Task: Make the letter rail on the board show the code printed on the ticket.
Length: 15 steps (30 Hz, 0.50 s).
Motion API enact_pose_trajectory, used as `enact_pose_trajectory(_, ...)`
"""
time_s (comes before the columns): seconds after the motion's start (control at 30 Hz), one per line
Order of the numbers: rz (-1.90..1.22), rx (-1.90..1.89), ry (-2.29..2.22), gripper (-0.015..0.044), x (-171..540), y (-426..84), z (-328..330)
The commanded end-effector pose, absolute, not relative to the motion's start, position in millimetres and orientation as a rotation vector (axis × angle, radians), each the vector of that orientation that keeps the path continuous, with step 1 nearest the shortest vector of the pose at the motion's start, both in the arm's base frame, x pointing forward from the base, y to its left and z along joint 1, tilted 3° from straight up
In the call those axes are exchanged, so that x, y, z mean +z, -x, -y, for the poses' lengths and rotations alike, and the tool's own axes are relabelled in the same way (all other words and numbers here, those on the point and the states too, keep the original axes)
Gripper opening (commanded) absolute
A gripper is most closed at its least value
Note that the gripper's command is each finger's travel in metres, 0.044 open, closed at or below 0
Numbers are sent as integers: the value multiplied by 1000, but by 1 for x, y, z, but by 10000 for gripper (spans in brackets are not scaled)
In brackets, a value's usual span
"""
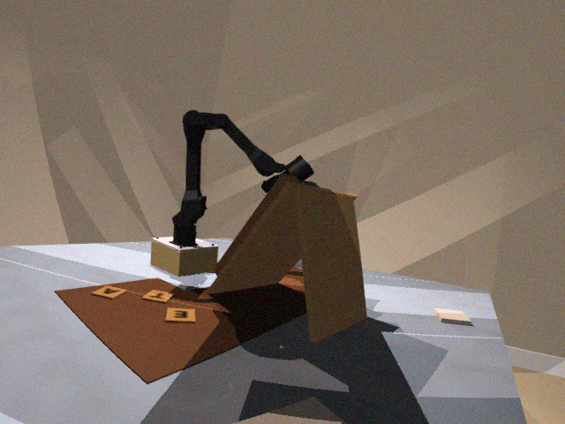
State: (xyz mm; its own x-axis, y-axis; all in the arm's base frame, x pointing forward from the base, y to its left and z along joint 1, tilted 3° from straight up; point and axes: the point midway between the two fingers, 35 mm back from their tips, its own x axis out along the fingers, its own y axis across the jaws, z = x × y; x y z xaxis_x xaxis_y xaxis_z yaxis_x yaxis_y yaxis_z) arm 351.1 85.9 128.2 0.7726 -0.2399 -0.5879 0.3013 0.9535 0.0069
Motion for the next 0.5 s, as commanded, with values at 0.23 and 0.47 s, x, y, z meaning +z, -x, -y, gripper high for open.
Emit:
enact_pose_trajectory(0.23,-621,-289,-101,0,129,-350,-80)
enact_pose_trajectory(0.47,-621,-289,-101,0,129,-349,-77)
